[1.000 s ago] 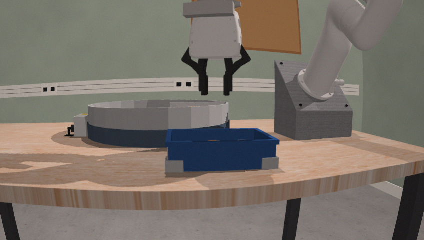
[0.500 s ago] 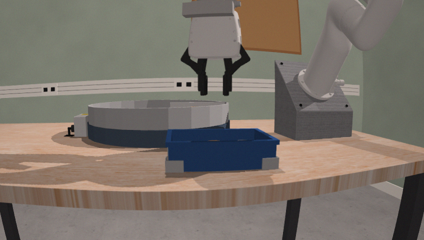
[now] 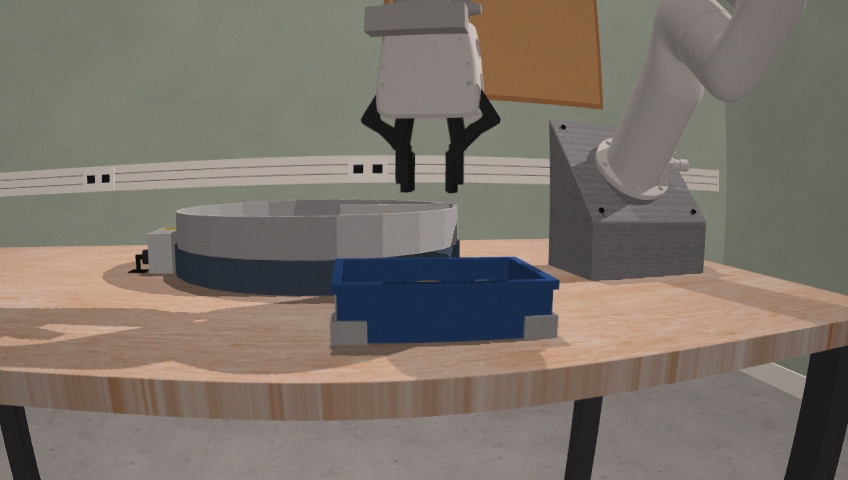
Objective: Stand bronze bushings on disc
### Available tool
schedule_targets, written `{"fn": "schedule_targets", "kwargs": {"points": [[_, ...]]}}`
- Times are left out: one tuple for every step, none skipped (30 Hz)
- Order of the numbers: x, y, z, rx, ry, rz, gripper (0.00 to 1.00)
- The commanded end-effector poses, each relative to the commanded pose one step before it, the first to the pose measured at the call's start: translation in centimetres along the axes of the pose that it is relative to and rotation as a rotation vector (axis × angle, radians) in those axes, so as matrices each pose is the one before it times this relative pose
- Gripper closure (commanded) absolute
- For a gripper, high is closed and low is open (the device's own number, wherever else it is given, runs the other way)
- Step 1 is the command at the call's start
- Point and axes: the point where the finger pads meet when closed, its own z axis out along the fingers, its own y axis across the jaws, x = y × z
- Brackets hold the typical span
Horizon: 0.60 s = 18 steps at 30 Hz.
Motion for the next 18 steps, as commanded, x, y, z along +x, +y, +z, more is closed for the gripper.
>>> {"fn": "schedule_targets", "kwargs": {"points": [[0.053, 0.066, 0.469, -0.00191, 0.00069, -0.00081, 0.59], [-0.002, -0.001, 0.319, 0.00000, -0.00002, 0.00001, 0.59], [-0.002, -0.001, 0.374, 0.00000, -0.00001, 0.00001, 0.59], [-0.001, -0.001, 0.419, 0.00000, 0.00001, 0.00000, 0.59], [-0.002, -0.001, 0.454, 0.00000, 0.00000, 0.00000, 0.59], [0.000, 0.000, 0.000, 0.00000, 0.00000, 0.00000, 0.59], [0.000, 0.000, 0.000, 0.00000, 0.00000, 0.00000, 0.59], [-0.002, -0.001, 0.477, 0.00000, 0.00000, 0.00000, 0.59], [-0.002, -0.001, 0.487, 0.00000, 0.00000, 0.00000, 0.59], [-0.002, -0.001, 0.484, 0.00000, 0.00000, 0.00000, 0.59], [-0.002, -0.001, 0.470, 0.00000, 0.00000, 0.00000, 0.59], [-0.002, -0.001, 0.446, 0.00000, 0.00001, 0.00000, 0.59], [-0.001, -0.001, 0.411, 0.00000, 0.00001, 0.00000, 0.59], [-0.001, -0.001, 0.369, 0.00000, 0.00001, 0.00000, 0.59], [-0.002, -0.001, 0.321, 0.00000, -0.00001, 0.00000, 0.59], [-0.001, -0.001, 0.267, 0.00000, 0.00000, 0.00000, 0.59], [-0.001, 0.000, 0.211, 0.00000, 0.00001, 0.00000, 0.59], [0.000, 0.000, 0.156, 0.00000, 0.00001, 0.00000, 0.59]]}}
